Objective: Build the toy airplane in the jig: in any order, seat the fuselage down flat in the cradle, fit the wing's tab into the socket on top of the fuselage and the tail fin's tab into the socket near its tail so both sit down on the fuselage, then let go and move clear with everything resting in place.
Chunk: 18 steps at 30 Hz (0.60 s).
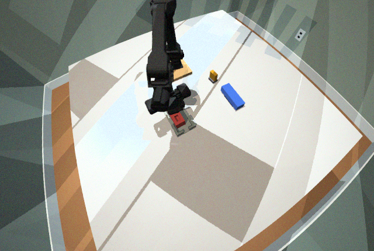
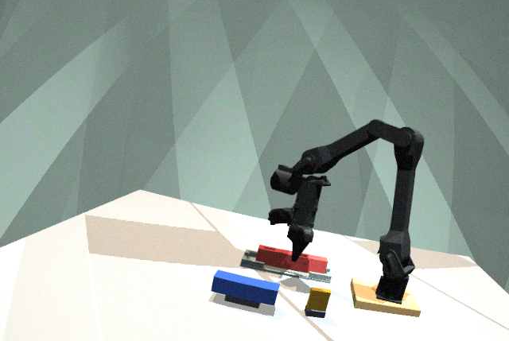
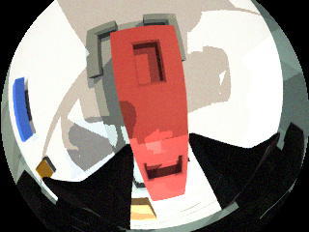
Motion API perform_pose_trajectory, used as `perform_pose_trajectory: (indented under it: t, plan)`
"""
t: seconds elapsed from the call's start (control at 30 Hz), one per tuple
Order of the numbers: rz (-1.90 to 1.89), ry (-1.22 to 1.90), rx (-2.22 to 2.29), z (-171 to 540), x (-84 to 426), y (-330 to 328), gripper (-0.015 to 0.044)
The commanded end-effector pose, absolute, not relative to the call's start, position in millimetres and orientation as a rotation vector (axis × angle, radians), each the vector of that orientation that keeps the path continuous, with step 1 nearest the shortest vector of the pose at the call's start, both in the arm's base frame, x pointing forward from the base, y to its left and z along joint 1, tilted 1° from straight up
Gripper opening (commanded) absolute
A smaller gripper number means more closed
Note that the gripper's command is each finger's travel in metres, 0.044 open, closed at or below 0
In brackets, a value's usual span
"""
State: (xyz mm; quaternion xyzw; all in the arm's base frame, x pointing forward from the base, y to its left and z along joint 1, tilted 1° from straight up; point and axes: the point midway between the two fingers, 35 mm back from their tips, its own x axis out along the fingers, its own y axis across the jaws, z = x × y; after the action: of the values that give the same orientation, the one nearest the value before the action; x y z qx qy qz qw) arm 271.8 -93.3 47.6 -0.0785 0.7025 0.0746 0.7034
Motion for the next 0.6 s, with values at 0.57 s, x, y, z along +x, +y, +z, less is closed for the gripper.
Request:
perform_pose_trajectory:
  t: [0.57]
  plan:
    - [0.162, 1.558, -0.177, 132, 275, -94, 0.0440]
